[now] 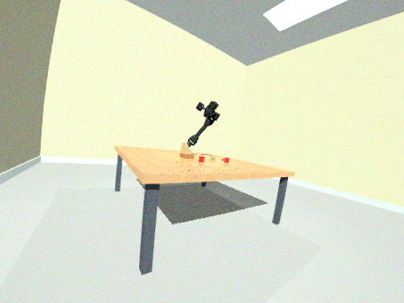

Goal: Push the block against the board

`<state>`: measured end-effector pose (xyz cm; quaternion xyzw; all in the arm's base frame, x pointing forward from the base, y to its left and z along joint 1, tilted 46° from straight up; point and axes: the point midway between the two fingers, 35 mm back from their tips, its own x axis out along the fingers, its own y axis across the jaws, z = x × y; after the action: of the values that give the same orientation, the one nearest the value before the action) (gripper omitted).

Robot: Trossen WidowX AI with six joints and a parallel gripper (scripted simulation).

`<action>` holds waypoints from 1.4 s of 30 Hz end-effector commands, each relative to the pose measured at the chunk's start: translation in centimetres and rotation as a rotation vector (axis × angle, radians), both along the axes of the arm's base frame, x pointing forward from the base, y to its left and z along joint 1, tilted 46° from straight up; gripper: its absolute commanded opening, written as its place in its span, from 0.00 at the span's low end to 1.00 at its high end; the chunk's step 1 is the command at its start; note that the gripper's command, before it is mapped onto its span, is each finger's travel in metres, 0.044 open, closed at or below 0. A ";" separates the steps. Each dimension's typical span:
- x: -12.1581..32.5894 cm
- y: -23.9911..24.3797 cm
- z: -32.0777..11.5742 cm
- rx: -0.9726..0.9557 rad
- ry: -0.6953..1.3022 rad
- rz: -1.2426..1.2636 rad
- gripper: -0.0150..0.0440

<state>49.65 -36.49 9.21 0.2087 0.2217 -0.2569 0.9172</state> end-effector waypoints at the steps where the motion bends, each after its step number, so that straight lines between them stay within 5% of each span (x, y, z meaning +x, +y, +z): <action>1: 0.0 0.0 0.0 0.000 0.000 0.000 0.89; 15: -3.5 2.3 -8.8 0.313 0.186 -0.031 0.26; 42: -14.6 11.7 -21.5 1.054 0.612 -0.242 0.25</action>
<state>36.50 -26.24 -11.29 0.5458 0.5272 -0.2612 0.5966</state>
